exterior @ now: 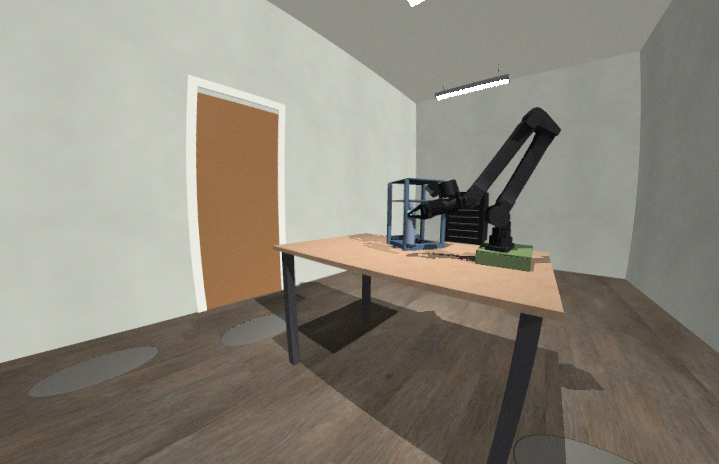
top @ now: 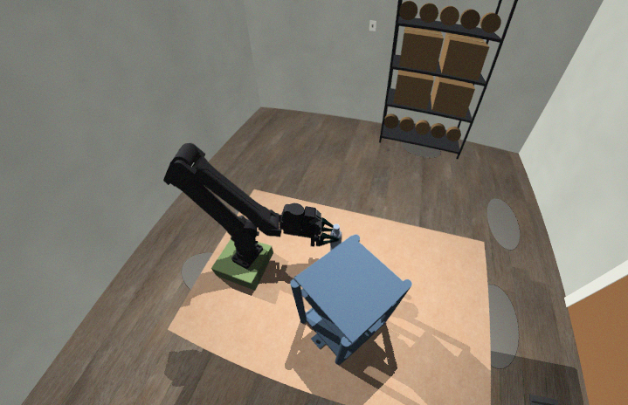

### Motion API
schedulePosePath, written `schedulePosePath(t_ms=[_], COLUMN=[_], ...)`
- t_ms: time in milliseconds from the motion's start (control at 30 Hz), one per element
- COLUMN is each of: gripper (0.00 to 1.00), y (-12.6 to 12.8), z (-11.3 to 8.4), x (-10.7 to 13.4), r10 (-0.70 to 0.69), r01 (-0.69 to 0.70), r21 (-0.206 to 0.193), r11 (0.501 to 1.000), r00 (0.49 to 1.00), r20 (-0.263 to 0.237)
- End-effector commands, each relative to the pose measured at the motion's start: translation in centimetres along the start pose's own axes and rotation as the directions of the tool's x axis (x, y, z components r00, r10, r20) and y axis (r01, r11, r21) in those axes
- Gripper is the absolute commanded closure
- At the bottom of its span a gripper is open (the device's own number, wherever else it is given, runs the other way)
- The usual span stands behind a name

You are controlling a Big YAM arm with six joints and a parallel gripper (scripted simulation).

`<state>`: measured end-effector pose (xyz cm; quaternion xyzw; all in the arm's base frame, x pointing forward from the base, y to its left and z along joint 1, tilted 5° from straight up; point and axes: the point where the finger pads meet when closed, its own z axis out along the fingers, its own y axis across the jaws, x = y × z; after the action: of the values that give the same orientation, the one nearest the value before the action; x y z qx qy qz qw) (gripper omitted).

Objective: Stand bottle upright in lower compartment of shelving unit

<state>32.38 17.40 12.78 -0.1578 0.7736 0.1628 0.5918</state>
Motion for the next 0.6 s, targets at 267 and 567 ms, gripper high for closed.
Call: schedulePosePath(t_ms=[267,567], gripper=[0.69,0.69], y=[-3.7,-3.8], z=[-2.4,-2.0], x=[0.6,-0.6], r10=[0.077,0.081], r01=[-0.076,-0.084], r21=[0.192,0.196], r11=[0.978,0.977], r00=[0.997,0.996], r20=[0.001,0.023])
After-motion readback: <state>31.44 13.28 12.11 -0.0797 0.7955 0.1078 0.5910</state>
